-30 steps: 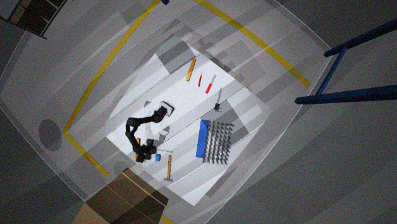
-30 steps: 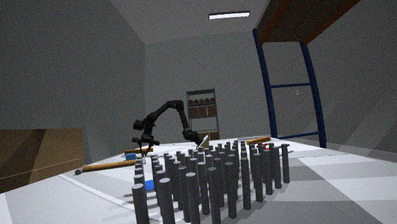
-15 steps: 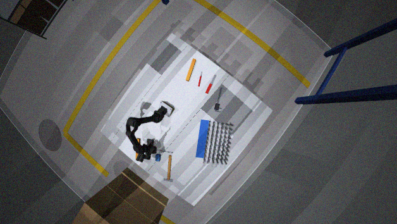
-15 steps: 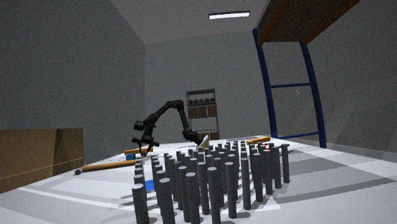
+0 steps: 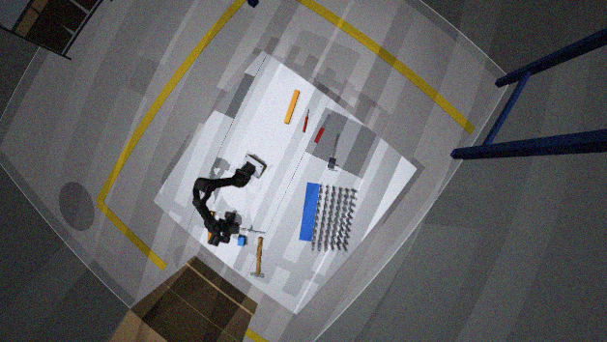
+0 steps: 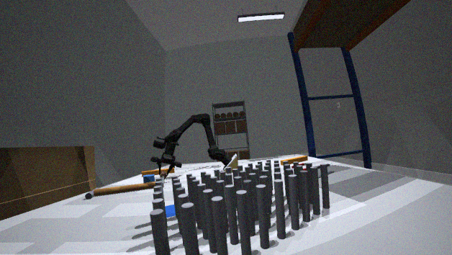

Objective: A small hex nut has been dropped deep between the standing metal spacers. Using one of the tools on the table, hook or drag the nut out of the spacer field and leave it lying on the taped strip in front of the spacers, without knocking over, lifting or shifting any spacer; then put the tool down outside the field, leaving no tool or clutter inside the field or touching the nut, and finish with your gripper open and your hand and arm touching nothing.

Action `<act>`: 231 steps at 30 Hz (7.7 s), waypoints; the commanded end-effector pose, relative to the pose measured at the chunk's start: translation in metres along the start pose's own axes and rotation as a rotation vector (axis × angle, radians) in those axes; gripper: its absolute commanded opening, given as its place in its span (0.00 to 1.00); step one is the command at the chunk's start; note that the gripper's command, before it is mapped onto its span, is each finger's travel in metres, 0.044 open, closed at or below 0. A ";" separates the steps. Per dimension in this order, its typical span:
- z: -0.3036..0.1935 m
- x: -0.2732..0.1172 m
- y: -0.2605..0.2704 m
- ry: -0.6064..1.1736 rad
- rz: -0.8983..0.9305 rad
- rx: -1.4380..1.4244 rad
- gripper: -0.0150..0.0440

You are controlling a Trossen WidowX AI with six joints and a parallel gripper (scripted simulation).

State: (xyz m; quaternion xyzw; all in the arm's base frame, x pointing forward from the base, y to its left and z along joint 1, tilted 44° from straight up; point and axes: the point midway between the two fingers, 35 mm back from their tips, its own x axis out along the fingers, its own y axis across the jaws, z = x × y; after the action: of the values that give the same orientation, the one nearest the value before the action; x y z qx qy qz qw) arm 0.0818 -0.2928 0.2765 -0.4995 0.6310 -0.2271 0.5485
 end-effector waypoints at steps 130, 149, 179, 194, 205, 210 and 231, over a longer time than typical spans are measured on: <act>-0.011 -0.066 -0.030 0.062 0.645 3.099 1.00; -0.011 -0.066 -0.030 0.062 0.645 3.099 0.73; -0.012 -0.034 -0.022 0.062 0.644 3.099 0.73; -0.012 -0.011 -0.013 0.062 0.644 3.099 0.73; -0.011 0.001 -0.008 0.062 0.644 3.099 0.72; -0.011 0.001 -0.008 0.062 0.644 3.099 0.66; -0.013 -0.027 -0.026 0.062 0.643 3.100 0.25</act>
State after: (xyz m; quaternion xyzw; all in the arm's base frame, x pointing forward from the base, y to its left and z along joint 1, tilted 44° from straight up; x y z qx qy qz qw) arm 0.0756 -0.2914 0.2960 -0.6791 0.1124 0.5158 -0.5101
